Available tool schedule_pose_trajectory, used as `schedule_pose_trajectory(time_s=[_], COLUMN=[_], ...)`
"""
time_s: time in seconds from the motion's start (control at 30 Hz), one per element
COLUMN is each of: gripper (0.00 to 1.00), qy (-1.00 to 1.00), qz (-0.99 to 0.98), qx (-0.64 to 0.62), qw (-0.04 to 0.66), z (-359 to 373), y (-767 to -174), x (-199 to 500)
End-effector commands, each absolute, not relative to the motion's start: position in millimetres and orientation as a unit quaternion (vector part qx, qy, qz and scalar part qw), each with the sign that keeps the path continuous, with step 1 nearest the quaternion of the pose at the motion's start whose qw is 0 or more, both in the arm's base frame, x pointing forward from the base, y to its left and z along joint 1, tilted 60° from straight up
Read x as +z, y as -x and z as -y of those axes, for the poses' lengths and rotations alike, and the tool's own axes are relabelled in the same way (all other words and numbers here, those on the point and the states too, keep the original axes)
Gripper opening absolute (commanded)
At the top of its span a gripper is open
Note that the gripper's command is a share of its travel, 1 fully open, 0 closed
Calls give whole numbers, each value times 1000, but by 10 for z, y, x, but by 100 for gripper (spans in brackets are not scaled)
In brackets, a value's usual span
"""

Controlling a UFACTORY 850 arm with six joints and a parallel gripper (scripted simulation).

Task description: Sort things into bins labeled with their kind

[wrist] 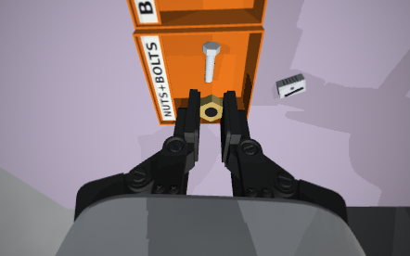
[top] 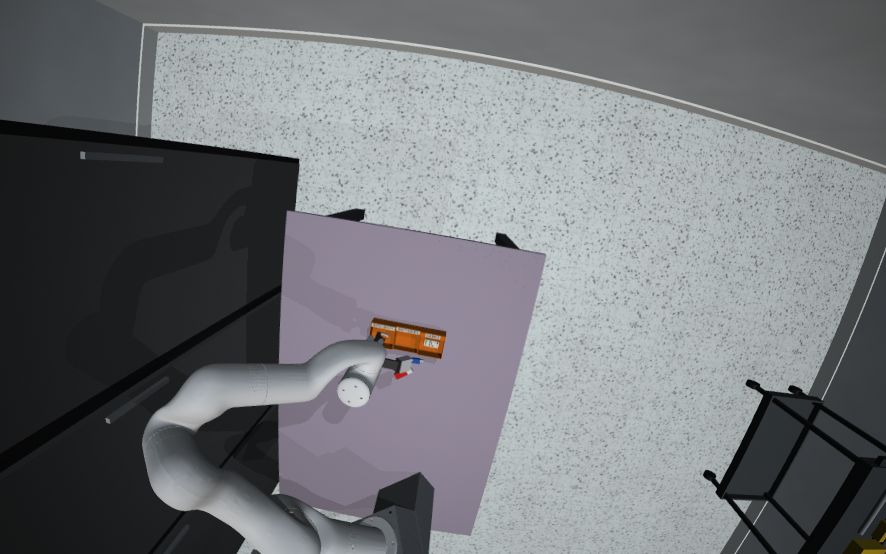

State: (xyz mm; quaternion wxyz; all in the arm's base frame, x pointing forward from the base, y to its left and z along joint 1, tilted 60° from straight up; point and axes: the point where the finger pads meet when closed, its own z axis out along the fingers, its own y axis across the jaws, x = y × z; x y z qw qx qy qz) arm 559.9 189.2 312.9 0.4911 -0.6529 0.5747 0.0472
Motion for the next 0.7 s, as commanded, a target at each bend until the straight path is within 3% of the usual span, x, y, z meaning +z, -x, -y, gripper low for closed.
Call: schedule_pose_trajectory(time_s=[0.0,0.67], gripper=[0,0], qy=[666,666], qz=[-555,-555], qx=[28,28], qw=[498,498], z=[-1889,-1972], y=[-5601,-5661], x=[3132,3069])
